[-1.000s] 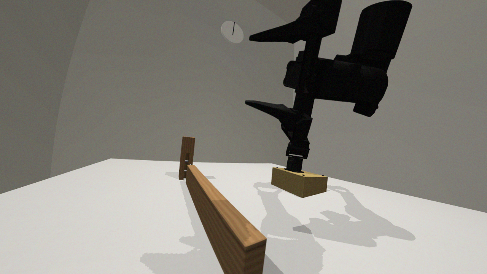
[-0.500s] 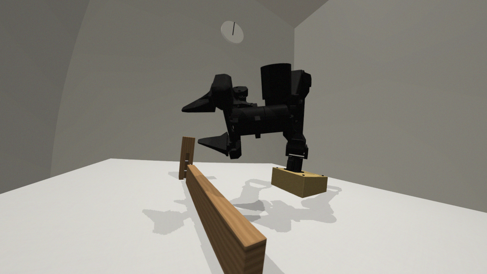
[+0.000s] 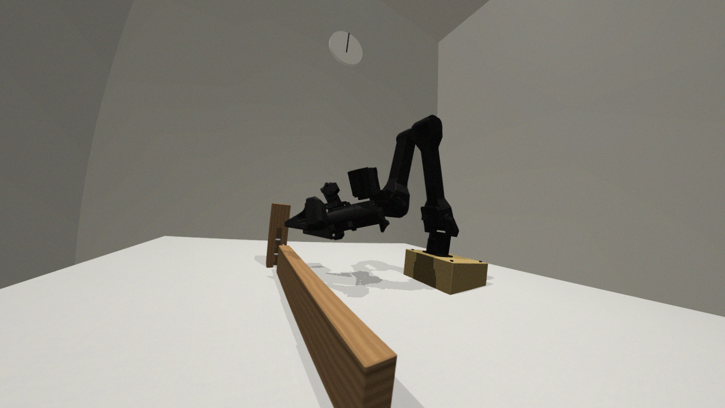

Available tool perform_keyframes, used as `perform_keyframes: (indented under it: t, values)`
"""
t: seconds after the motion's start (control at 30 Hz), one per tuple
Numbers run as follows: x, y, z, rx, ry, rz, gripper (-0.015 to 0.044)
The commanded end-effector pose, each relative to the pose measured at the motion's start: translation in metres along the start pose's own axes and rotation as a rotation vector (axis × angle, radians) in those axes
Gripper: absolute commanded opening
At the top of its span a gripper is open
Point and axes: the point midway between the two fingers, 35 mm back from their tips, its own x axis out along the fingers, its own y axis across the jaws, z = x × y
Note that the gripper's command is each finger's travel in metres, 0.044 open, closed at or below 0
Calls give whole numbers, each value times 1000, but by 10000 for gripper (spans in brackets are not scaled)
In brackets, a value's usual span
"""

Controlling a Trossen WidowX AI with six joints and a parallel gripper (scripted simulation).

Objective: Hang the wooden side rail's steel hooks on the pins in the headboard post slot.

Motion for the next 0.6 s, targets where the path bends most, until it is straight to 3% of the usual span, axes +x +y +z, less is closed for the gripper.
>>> perform_keyframes:
  t: [0.0, 0.17, 0.57]
  values:
    - [-5, -48, -5, -125, 17, -1, 440]
    - [-23, -96, -4, -261, 12, -2, 440]
    - [-24, -97, -4, -267, 11, -2, 440]
